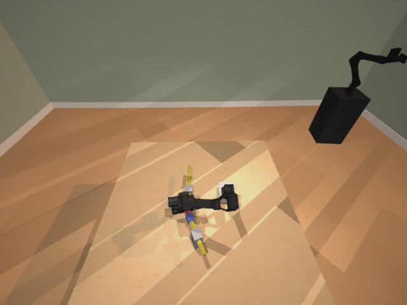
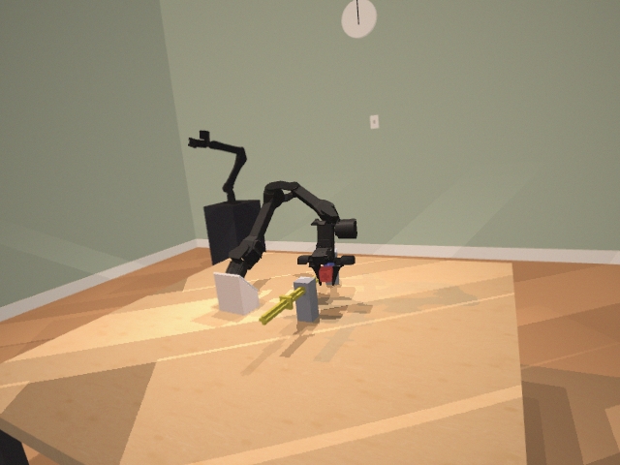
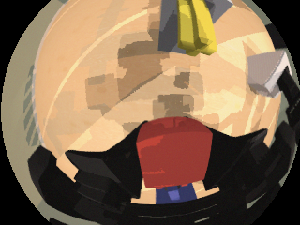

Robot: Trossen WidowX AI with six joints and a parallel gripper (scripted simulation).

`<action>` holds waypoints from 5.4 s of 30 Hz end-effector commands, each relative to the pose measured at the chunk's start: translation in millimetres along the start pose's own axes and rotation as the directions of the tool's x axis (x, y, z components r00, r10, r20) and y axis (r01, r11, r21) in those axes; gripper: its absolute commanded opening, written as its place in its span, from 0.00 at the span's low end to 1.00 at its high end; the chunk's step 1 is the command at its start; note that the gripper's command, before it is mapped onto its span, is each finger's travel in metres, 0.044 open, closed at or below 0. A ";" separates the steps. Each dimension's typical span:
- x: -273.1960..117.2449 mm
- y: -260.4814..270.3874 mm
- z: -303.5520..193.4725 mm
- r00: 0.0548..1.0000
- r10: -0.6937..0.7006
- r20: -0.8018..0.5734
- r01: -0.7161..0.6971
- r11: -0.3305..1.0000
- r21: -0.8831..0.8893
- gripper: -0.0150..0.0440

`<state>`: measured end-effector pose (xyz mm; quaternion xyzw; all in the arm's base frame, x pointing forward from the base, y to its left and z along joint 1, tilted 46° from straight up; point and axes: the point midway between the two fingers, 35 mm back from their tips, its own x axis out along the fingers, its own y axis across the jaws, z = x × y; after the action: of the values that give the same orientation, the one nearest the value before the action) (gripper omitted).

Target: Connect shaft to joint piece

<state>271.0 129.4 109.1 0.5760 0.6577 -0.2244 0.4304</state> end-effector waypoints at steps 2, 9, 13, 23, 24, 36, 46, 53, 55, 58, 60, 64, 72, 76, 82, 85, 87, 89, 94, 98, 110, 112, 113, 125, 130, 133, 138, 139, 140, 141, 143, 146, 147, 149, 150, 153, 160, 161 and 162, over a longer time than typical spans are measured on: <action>-0.1 -0.2 0.1 1.000 -0.001 0.003 0.001 1.000 0.004 0.25; -0.1 -0.2 0.1 1.000 -0.001 0.003 0.001 1.000 0.004 0.25; -0.1 -0.2 0.1 1.000 -0.001 0.003 0.001 1.000 0.004 0.25; -0.1 -0.2 0.1 1.000 -0.001 0.003 0.001 1.000 0.004 0.25; -0.1 -0.2 0.1 1.000 -0.001 0.003 0.001 1.000 0.004 0.25; -0.1 -0.2 0.0 1.000 -0.001 0.003 0.001 1.000 0.007 0.25; -0.1 -0.2 0.0 1.000 -0.001 0.003 0.001 1.000 0.007 0.25; -0.1 -0.2 0.0 1.000 -0.001 0.003 0.001 1.000 0.007 0.25; -0.1 -0.2 0.0 1.000 -0.001 0.003 0.001 1.000 0.007 0.25; -0.1 -0.2 0.0 1.000 -0.001 0.003 0.001 1.000 0.007 0.25; -0.1 -0.2 0.0 1.000 -0.001 0.003 0.001 1.000 0.007 0.25; -0.1 -0.2 0.0 1.000 -0.001 0.003 0.001 1.000 0.007 0.25; -0.1 -0.2 0.0 1.000 -0.001 0.003 0.001 1.000 0.007 0.25; -0.1 -0.2 0.0 1.000 -0.001 0.003 0.001 1.000 0.007 0.25; -0.1 -0.3 0.0 1.000 -0.002 0.003 0.002 1.000 0.009 0.25; -0.1 -0.3 0.0 1.000 -0.002 0.003 0.002 1.000 0.009 0.25; -0.1 -0.3 0.0 1.000 -0.002 0.003 0.002 1.000 0.009 0.25; -0.1 -0.3 0.0 1.000 -0.002 0.003 0.002 1.000 0.009 0.25; -0.1 -0.3 0.0 1.000 -0.002 0.003 0.002 1.000 0.009 0.25; -0.1 -0.3 0.0 1.000 -0.002 0.003 0.002 1.000 0.009 0.25; 0.0 -0.2 0.0 1.000 -0.001 0.000 0.001 1.000 0.005 0.30; 0.0 -0.2 0.0 1.000 -0.001 0.000 0.001 1.000 0.005 0.39; 0.0 -0.2 0.0 1.000 -0.001 0.000 0.001 1.000 0.005 0.43; 0.0 -0.2 0.0 1.000 -0.001 0.000 0.001 1.000 0.005 0.86; 0.0 -0.2 0.0 1.000 -0.001 0.000 0.001 1.000 0.005 1.00; 0.0 -0.2 0.0 1.000 -0.001 0.000 0.001 1.000 0.005 1.00; 0.0 -0.2 0.0 1.000 -0.001 0.000 0.001 1.000 0.005 1.00; 0.0 -0.2 0.0 1.000 -0.001 0.000 0.001 1.000 0.005 1.00; 0.0 -0.2 0.0 1.000 -0.001 0.000 0.001 1.000 0.005 1.00; 0.0 -0.2 0.0 1.000 -0.001 0.000 0.001 1.000 0.005 1.00; -0.5 -0.3 0.1 1.000 -0.001 -0.005 0.001 1.000 0.005 1.00; -8.7 -1.3 1.6 0.998 -0.003 -0.070 0.004 1.000 0.005 1.00; -12.7 -1.5 2.1 0.995 -0.001 -0.099 0.002 1.000 0.006 1.00; -21.1 -1.4 3.1 0.987 0.010 -0.159 -0.008 1.000 0.010 1.00; -24.6 -1.1 3.4 0.983 0.016 -0.182 -0.014 1.000 0.011 1.00; -27.8 -0.2 3.3 0.980 0.031 -0.198 -0.029 0.999 0.014 1.00; -27.8 -0.2 3.3 0.980 0.031 -0.198 -0.029 0.999 0.014 1.00; -27.8 -0.2 3.3 0.980 0.031 -0.198 -0.029 0.999 0.014 1.00; -27.8 -0.2 3.3 0.980 0.031 -0.198 -0.029 0.999 0.014 1.00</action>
<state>268.9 111.8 128.4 0.6057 0.6873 -0.1677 0.3642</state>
